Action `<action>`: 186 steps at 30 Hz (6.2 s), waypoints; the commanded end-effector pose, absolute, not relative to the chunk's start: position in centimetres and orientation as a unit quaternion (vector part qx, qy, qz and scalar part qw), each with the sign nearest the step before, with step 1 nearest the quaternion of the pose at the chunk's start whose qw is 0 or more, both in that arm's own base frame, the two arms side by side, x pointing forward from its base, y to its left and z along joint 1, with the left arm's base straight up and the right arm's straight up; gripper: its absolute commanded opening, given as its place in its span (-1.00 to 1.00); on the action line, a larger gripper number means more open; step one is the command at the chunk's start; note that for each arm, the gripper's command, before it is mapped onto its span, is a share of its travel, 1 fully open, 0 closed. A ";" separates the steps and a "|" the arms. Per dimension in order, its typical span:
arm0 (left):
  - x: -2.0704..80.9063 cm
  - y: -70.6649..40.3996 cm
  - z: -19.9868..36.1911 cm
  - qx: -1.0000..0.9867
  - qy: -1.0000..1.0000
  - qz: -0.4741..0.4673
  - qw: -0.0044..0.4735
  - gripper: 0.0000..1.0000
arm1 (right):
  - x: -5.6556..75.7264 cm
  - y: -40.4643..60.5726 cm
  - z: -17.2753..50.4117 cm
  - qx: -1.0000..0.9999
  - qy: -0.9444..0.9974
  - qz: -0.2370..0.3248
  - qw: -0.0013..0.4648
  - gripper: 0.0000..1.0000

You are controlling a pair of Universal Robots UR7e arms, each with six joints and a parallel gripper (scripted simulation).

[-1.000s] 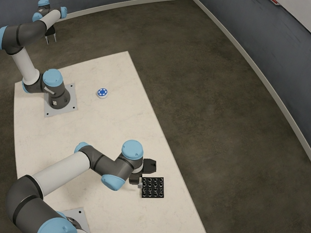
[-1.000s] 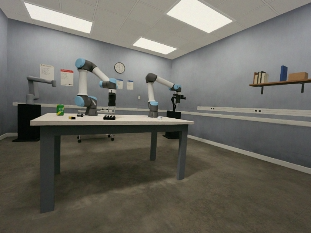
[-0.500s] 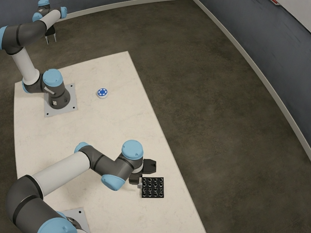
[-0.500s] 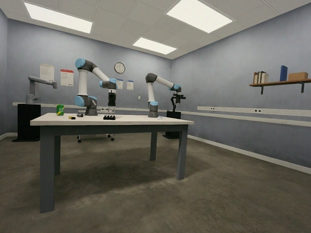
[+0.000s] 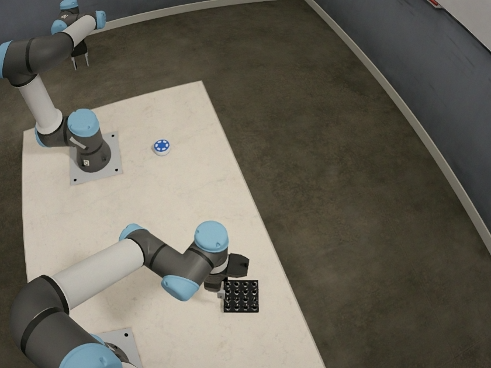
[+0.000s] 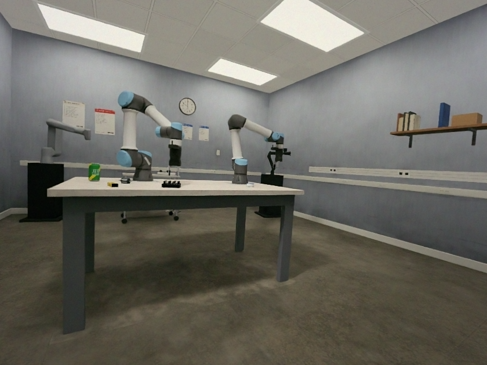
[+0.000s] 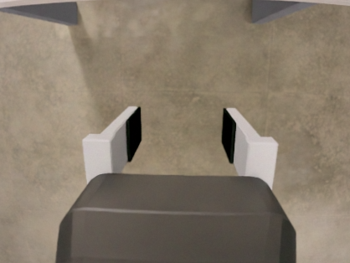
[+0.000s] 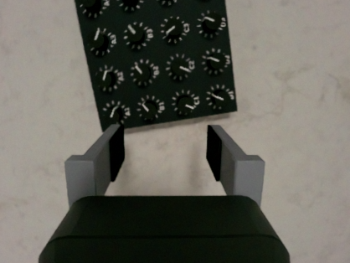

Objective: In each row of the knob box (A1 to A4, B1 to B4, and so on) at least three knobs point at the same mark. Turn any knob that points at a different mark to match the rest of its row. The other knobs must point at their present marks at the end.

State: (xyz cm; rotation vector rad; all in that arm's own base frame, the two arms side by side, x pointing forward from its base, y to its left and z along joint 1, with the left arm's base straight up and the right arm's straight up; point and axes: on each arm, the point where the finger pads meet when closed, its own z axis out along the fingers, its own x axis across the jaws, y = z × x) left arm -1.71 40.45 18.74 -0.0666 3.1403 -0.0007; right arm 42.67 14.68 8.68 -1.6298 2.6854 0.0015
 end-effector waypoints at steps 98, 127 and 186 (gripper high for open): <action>-1.9 40.4 18.7 -0.023 1.000 0.000 0.000 1.00 | 45.5 11.0 10.1 0.391 0.920 0.000 0.001 1.00; -1.9 40.4 18.7 -0.023 1.000 0.000 0.000 1.00 | 46.7 11.0 10.3 0.610 0.792 0.001 0.001 1.00; -1.9 40.4 18.7 -0.023 1.000 0.000 0.000 1.00 | 48.8 11.0 10.6 0.821 0.571 0.001 0.000 -0.07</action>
